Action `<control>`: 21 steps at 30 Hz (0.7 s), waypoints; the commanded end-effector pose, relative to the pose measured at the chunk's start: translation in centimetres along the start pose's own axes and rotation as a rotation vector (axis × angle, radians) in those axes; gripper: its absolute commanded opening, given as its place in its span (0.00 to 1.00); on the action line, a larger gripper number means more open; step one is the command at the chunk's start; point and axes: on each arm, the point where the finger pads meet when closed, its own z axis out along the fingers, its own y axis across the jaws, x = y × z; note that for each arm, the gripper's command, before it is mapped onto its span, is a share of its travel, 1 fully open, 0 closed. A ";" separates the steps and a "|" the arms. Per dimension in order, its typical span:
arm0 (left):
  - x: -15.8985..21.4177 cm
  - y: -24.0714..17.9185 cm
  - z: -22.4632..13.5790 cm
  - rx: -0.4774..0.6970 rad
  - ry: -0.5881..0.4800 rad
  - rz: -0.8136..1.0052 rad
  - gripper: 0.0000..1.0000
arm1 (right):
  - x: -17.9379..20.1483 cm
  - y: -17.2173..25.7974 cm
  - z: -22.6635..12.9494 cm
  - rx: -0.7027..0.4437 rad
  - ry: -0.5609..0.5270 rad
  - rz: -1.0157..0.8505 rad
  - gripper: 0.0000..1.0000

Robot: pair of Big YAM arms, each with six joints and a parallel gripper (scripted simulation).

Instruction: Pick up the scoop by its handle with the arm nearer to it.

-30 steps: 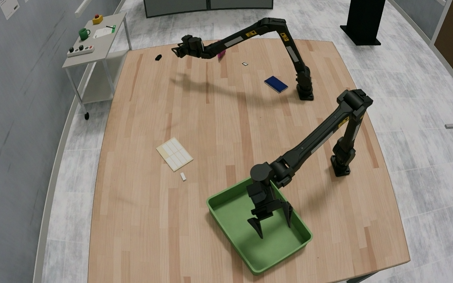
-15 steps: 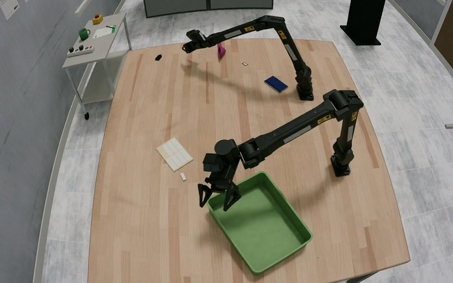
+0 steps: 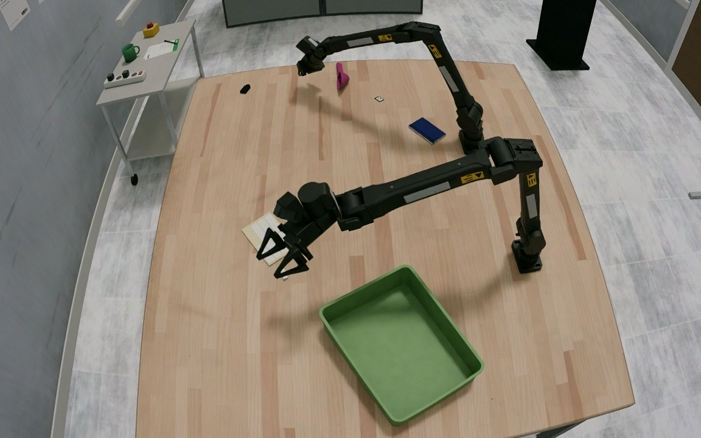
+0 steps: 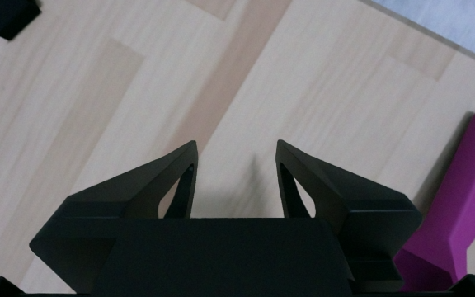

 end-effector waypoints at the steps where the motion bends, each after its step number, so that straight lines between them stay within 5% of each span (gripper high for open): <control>1: -6.1 -8.7 0.2 0.159 -0.090 -0.035 1.00 | -2.5 -2.9 -0.5 0.059 0.141 0.146 0.52; 9: -8.3 -20.5 -4.2 0.426 -0.156 -0.016 1.00 | -1.0 -8.3 -1.7 0.152 0.355 0.288 0.52; 11: -8.3 -20.5 -4.2 0.426 -0.156 -0.016 1.00 | -1.0 -8.3 -1.7 0.152 0.355 0.288 0.52; 13: -9.1 -25.8 -7.1 0.547 -0.186 -0.007 1.00 | -0.3 -10.3 -2.2 0.190 0.423 0.353 0.52; 21: -11.3 -35.8 -14.8 0.810 -0.264 0.005 1.00 | 1.4 -15.0 -2.9 0.259 0.562 0.474 0.52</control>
